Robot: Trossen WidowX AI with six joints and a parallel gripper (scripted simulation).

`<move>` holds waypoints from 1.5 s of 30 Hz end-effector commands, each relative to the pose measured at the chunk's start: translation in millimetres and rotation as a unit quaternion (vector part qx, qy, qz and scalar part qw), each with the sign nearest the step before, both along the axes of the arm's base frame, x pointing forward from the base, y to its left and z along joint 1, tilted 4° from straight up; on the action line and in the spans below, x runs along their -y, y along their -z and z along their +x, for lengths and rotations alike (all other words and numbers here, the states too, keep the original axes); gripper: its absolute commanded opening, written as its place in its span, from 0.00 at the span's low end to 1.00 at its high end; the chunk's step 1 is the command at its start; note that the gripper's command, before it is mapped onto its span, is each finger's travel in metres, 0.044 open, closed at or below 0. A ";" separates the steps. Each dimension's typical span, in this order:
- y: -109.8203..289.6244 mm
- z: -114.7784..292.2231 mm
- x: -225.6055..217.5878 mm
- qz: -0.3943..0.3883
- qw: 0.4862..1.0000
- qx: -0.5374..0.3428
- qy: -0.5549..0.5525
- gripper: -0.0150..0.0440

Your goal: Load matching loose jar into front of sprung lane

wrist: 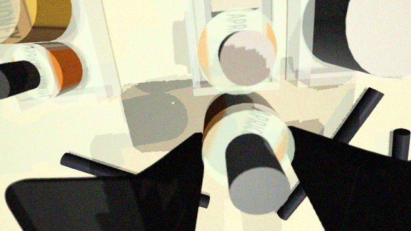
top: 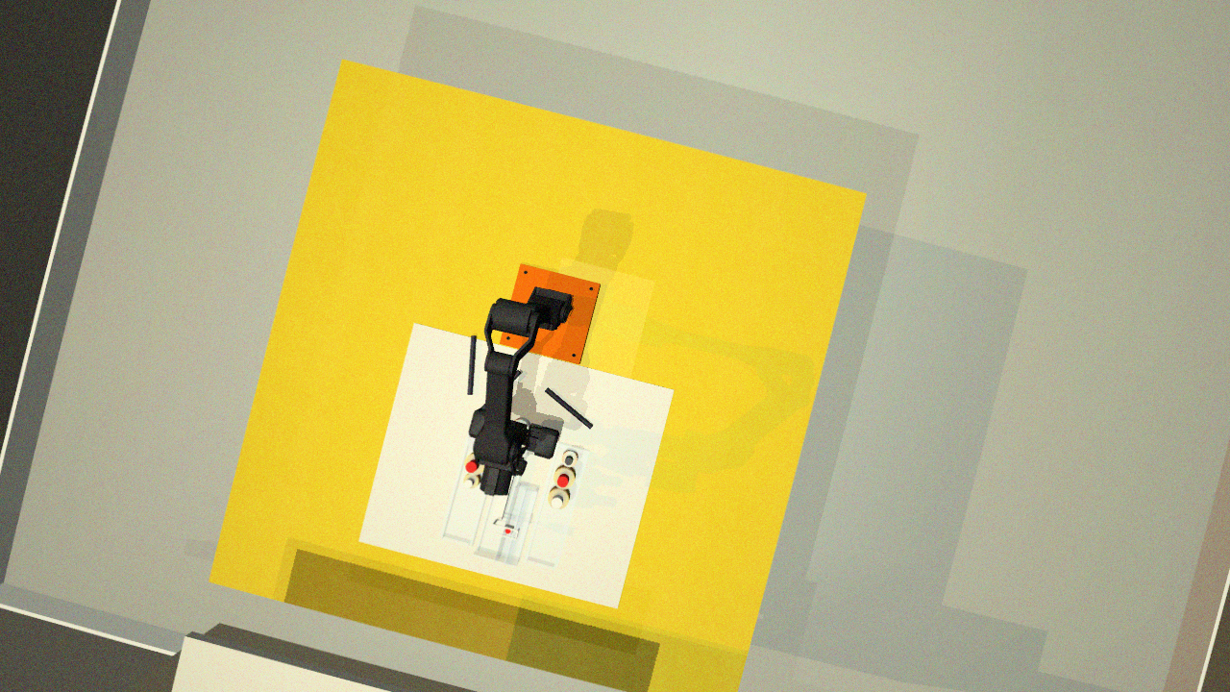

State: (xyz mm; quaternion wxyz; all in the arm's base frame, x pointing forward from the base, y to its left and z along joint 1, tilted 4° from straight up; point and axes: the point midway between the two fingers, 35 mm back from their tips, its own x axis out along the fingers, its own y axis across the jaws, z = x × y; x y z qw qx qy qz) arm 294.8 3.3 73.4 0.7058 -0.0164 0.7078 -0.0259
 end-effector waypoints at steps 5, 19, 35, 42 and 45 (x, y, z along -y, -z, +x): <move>1.0 6.3 0.5 -0.002 1.000 0.004 -0.003 0.25; 1.2 11.3 0.6 -0.002 1.000 0.004 -0.003 0.25; 1.5 17.0 0.6 -0.002 1.000 0.004 -0.003 0.25; 1.6 19.5 0.7 -0.002 1.000 0.004 -0.003 0.25; 1.7 20.5 0.7 -0.002 1.000 0.004 -0.003 0.25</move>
